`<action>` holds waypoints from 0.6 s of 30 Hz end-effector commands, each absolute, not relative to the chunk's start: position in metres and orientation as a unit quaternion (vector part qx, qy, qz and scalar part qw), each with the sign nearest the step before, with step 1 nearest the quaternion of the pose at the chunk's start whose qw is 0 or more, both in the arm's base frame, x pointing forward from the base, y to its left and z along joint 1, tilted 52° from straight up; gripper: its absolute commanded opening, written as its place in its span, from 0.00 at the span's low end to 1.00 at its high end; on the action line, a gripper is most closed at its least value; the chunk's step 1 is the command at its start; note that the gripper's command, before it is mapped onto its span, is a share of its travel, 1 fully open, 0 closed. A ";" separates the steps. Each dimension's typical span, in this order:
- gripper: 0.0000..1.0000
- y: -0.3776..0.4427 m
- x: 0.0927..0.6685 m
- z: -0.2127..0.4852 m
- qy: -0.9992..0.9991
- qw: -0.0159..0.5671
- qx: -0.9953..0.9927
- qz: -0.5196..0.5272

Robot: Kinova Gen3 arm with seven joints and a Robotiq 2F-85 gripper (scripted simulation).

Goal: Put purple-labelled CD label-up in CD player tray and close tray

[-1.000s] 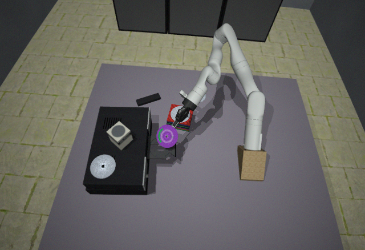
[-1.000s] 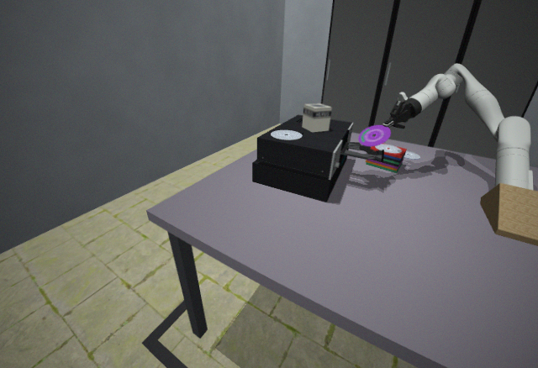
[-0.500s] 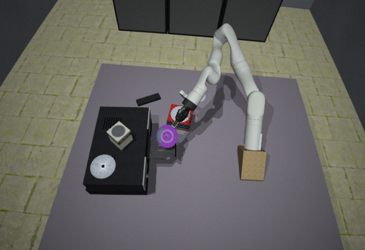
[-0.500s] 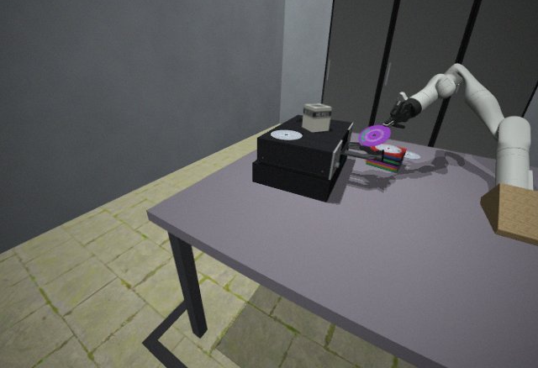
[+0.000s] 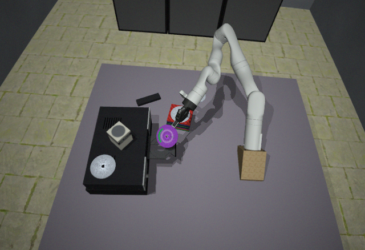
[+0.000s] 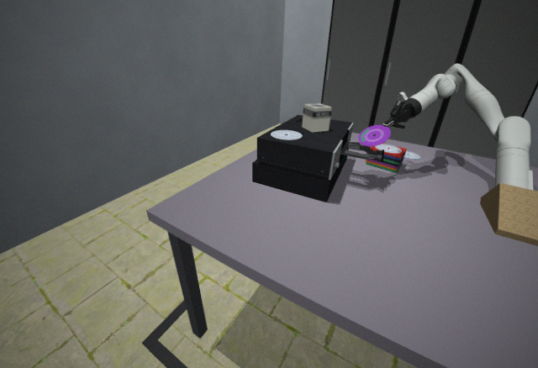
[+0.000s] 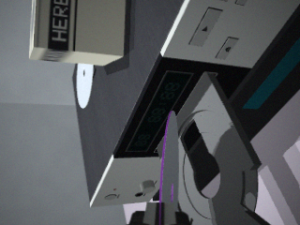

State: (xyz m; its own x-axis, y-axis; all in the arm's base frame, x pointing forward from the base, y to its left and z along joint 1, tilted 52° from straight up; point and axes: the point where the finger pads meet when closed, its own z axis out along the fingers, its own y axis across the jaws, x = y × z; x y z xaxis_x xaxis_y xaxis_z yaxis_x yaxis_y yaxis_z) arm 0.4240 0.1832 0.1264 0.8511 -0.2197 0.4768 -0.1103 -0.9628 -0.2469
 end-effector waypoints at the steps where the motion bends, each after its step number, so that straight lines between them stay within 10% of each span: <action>1: 0.11 0.186 0.423 0.126 0.087 0.110 -0.956 -0.257; 18: 0.11 0.200 0.447 0.093 0.088 0.111 -0.956 -0.256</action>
State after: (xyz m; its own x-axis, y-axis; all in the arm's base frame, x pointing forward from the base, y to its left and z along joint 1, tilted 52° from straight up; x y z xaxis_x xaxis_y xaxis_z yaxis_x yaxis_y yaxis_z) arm 0.4426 0.1960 0.1052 0.8505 -0.2168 0.4793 -0.1016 -0.9617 -0.2547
